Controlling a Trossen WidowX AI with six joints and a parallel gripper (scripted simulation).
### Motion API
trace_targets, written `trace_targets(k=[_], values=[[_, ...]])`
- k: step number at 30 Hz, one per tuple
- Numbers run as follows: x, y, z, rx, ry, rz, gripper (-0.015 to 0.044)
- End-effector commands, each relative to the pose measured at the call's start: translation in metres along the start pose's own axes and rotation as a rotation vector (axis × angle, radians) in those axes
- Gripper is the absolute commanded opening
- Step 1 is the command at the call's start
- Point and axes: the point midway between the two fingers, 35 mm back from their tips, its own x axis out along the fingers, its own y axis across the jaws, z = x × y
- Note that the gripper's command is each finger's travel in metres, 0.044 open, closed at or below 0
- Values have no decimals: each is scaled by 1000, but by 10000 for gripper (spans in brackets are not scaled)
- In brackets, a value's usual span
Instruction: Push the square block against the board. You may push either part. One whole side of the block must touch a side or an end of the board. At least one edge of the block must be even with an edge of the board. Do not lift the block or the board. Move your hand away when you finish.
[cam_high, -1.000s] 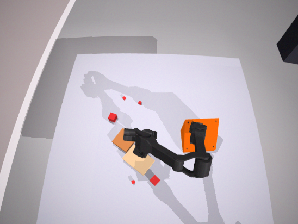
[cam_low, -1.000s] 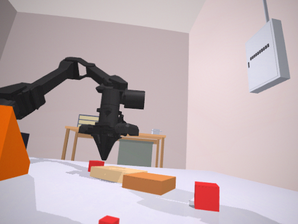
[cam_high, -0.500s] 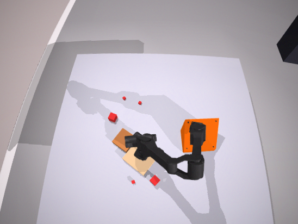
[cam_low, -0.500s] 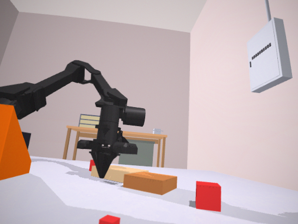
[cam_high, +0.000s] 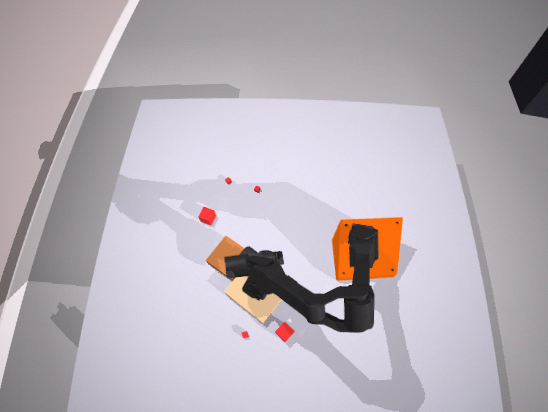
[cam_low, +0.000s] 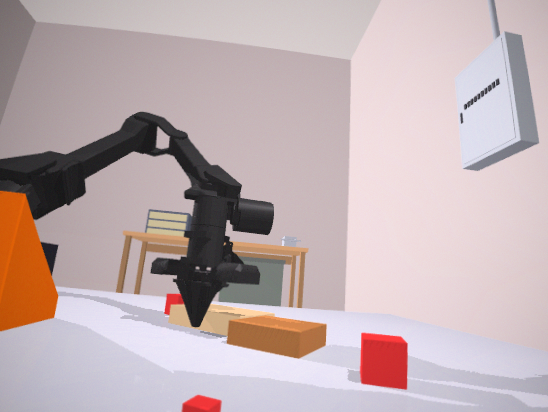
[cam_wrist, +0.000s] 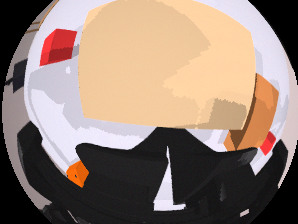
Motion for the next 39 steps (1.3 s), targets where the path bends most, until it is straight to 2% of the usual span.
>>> trace_targets(k=[1, 24, 39], values=[[0, -2, 8, -6, -3, -5, 0], [-1, 0, 39, -7, -5, -5, 0], [-1, 0, 40, -7, -5, -5, 0]])
